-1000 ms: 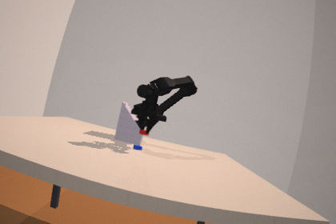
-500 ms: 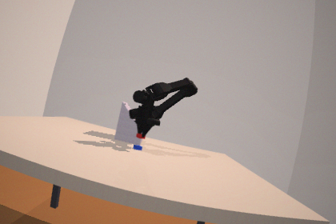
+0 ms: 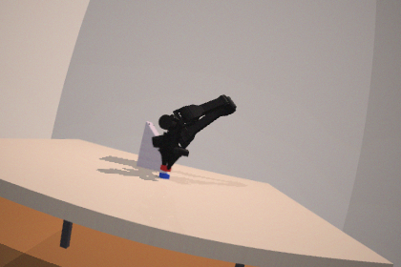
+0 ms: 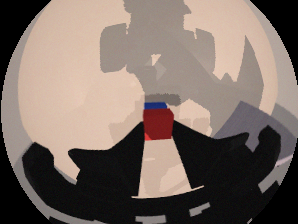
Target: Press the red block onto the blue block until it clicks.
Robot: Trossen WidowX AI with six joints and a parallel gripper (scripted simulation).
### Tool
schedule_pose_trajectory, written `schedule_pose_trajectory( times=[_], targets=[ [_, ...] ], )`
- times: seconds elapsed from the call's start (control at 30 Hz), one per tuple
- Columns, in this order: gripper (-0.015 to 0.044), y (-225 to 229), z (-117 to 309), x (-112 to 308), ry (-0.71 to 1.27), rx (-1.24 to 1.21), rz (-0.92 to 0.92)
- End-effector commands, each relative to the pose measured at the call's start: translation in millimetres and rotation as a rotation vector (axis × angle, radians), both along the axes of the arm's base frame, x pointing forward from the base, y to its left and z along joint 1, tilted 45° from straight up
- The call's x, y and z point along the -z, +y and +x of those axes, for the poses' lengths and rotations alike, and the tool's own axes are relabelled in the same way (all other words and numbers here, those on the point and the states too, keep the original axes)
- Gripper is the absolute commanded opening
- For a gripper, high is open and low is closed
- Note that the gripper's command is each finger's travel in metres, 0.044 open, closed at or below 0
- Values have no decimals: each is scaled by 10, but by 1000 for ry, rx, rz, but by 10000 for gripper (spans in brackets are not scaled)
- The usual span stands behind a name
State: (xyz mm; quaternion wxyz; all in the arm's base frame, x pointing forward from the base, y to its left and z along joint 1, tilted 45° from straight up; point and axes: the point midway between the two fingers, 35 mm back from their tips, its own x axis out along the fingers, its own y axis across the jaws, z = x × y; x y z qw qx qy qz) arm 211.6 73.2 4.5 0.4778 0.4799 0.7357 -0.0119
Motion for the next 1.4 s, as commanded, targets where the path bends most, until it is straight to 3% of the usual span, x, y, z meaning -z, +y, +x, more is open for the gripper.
schedule_pose_trajectory(
  times=[0.0, 1.13, 1.37],
  targets=[
    [0, 54, -27, 51, 10, 3, 7],
    [0, 98, -21, 98, 8, 1, 1],
    [184, 98, -21, 98, 8, 1, 1]
  ],
)
